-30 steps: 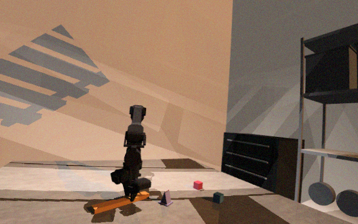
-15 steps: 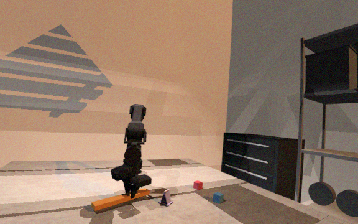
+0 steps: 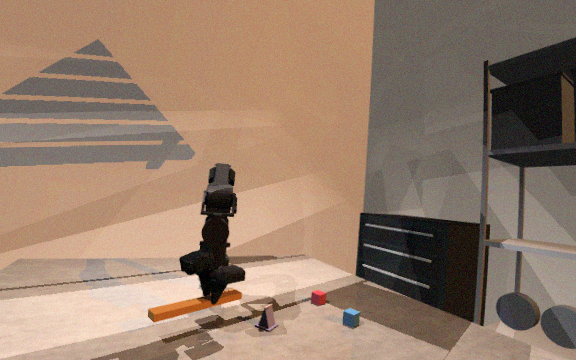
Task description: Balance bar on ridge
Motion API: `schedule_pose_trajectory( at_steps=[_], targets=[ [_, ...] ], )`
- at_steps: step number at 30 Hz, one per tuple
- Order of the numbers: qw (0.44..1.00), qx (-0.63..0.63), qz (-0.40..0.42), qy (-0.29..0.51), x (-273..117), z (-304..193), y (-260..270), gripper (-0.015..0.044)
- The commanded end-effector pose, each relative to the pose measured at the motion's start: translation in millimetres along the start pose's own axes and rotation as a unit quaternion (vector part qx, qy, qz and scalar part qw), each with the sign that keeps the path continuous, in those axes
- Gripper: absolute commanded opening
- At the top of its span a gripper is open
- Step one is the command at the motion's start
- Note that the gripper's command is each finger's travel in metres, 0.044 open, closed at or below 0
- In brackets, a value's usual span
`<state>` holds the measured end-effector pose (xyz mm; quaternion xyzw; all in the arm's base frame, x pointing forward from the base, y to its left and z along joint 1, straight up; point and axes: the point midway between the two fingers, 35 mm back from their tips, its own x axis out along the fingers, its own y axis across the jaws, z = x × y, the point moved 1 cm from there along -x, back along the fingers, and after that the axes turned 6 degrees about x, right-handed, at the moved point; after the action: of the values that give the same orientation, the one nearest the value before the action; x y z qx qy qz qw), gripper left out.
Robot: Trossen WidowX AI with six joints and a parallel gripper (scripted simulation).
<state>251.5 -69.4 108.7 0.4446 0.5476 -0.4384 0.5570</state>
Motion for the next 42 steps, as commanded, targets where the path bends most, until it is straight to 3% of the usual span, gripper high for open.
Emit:
schedule_pose_trajectory(
  at_steps=[1,19,42],
  targets=[
    [1.0,0.002,0.005,-0.004,-15.7,0.2,-0.1,0.0],
    [1.0,0.012,0.005,-0.004,-50.5,-3.7,-3.1,0.0],
    [0.945,0.328,0.007,0.002,-53.4,-64.0,47.9,0.0]
  ],
)
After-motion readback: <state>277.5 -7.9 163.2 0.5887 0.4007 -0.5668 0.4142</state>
